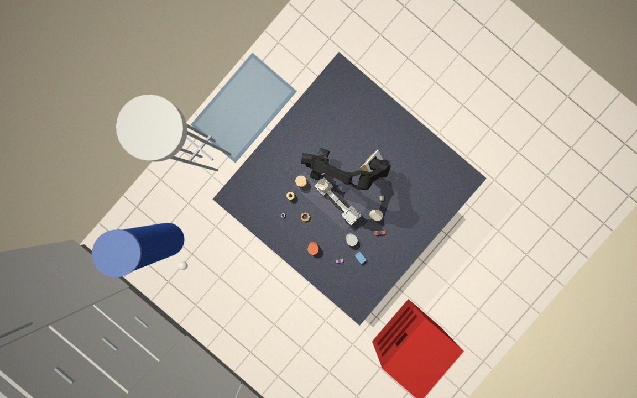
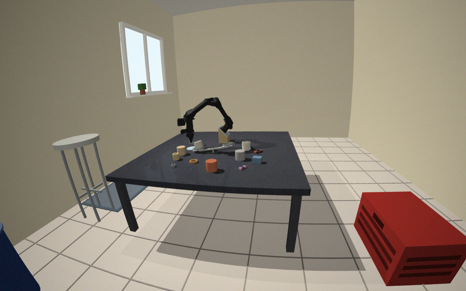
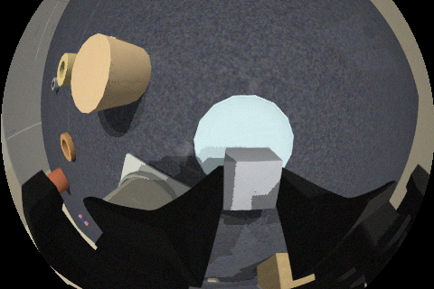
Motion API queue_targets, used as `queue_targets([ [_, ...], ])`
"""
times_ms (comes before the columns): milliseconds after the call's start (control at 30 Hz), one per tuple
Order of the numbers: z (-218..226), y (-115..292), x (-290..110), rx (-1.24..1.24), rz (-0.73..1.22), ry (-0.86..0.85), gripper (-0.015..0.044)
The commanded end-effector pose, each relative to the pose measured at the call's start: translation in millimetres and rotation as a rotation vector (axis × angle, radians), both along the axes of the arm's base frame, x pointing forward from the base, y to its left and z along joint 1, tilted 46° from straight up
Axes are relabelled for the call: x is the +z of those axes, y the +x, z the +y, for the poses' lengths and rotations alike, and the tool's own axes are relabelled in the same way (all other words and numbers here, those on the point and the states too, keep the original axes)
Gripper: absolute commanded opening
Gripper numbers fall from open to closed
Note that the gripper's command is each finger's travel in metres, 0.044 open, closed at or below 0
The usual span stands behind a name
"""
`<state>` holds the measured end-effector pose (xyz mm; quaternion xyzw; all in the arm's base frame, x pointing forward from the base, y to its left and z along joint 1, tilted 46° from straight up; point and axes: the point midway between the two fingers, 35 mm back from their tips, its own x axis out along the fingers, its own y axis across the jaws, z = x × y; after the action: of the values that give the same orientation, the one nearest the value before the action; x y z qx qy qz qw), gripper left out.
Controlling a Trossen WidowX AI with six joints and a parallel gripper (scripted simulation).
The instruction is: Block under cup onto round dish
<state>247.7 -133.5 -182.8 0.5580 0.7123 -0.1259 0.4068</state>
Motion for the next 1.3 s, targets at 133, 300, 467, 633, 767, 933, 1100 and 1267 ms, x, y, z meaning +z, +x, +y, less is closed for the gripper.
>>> queue_targets([
  [133,20,-5,-17,-0.002,0.013,0.015,0.0],
  [300,23,-5,-19,-0.002,0.013,0.015,0.0],
  [467,28,-5,-25,-0.002,0.012,0.015,0.0],
  [633,34,-6,-30,-0.002,0.012,0.016,0.0],
  [767,31,-4,-28,0.005,0.007,0.009,0.0079],
  [933,31,-4,-28,0.005,0.007,0.009,0.021],
  [1100,31,-4,-28,0.005,0.007,0.009,0.0341],
  [1267,18,1,-16,-0.009,0.008,-0.003,0.044],
])
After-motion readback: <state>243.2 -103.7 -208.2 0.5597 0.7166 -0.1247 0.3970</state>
